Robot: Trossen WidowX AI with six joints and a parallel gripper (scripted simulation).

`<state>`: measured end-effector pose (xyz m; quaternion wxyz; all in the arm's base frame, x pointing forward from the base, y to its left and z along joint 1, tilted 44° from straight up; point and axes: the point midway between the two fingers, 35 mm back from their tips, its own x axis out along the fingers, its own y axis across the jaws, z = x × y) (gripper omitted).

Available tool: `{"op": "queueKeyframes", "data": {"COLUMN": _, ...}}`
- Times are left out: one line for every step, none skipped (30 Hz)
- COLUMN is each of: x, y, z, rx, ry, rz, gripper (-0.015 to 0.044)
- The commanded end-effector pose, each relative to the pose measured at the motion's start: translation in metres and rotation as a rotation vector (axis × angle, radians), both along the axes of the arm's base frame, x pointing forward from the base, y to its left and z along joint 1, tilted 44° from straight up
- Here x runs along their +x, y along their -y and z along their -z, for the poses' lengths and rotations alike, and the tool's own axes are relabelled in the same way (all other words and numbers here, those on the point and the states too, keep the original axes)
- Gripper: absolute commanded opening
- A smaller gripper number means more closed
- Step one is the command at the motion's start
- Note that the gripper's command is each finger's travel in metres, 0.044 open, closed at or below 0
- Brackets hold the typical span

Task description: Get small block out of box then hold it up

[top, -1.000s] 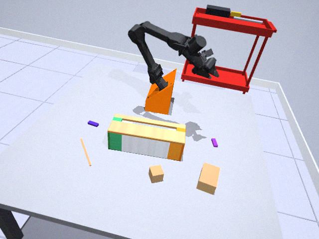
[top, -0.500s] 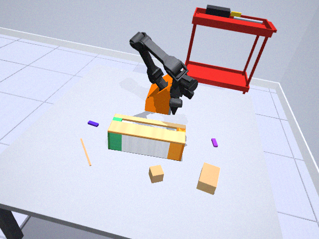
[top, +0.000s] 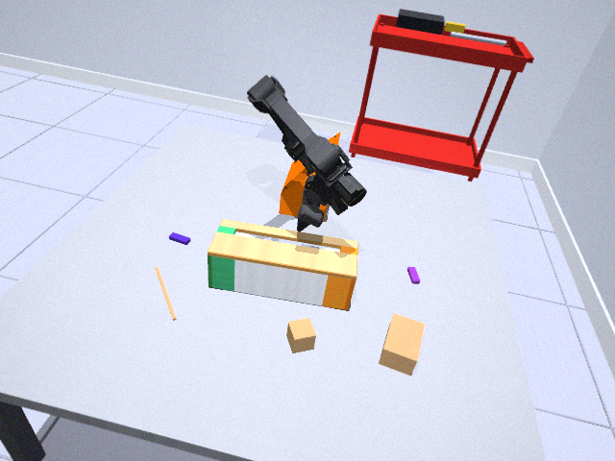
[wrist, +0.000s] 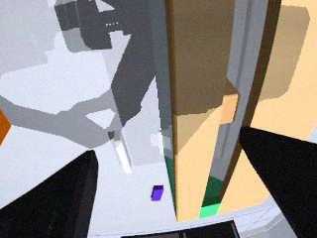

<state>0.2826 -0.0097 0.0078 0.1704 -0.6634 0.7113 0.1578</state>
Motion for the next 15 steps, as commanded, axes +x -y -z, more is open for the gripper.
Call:
{"op": "queueKeyframes", "data": {"x": 0.001, "y": 0.004, "z": 0.004, "rx": -0.005, "ry": -0.002, "rz": 0.000, "gripper": 0.0400}}
{"op": "queueKeyframes", "data": {"x": 0.001, "y": 0.005, "z": 0.005, "rx": -0.005, "ry": -0.002, "rz": 0.000, "gripper": 0.0400}}
{"op": "queueKeyframes", "data": {"x": 0.001, "y": 0.006, "z": 0.006, "rx": -0.004, "ry": -0.002, "rz": 0.000, "gripper": 0.0400}}
{"op": "queueKeyframes", "data": {"x": 0.001, "y": 0.007, "z": 0.008, "rx": -0.004, "ry": -0.002, "rz": 0.000, "gripper": 0.0400}}
{"op": "queueKeyframes", "data": {"x": 0.001, "y": 0.008, "z": 0.009, "rx": -0.004, "ry": -0.002, "rz": -0.001, "gripper": 0.0400}}
{"op": "queueKeyframes", "data": {"x": 0.002, "y": 0.009, "z": 0.010, "rx": -0.004, "ry": -0.002, "rz": -0.001, "gripper": 0.0400}}
{"op": "queueKeyframes", "data": {"x": 0.002, "y": 0.010, "z": 0.011, "rx": -0.004, "ry": -0.002, "rz": -0.001, "gripper": 0.0400}}
{"op": "queueKeyframes", "data": {"x": 0.002, "y": 0.011, "z": 0.013, "rx": -0.003, "ry": -0.002, "rz": -0.001, "gripper": 0.0400}}
{"op": "queueKeyframes", "data": {"x": 0.002, "y": 0.012, "z": 0.014, "rx": -0.003, "ry": -0.002, "rz": -0.001, "gripper": 0.0400}}
{"op": "queueKeyframes", "data": {"x": 0.002, "y": 0.013, "z": 0.015, "rx": -0.003, "ry": -0.002, "rz": -0.001, "gripper": 0.0400}}
{"op": "queueKeyframes", "data": {"x": 0.002, "y": 0.014, "z": 0.017, "rx": -0.003, "ry": -0.002, "rz": -0.001, "gripper": 0.0400}}
{"op": "queueKeyframes", "data": {"x": 0.003, "y": 0.015, "z": 0.018, "rx": -0.003, "ry": -0.002, "rz": -0.001, "gripper": 0.0400}}
{"op": "queueKeyframes", "data": {"x": 0.003, "y": 0.016, "z": 0.019, "rx": -0.003, "ry": -0.002, "rz": -0.001, "gripper": 0.0400}}
{"op": "queueKeyframes", "data": {"x": 0.003, "y": 0.017, "z": 0.020, "rx": -0.003, "ry": -0.002, "rz": -0.001, "gripper": 0.0400}}
{"op": "queueKeyframes", "data": {"x": 0.003, "y": 0.018, "z": 0.022, "rx": -0.003, "ry": -0.002, "rz": -0.001, "gripper": 0.0400}}
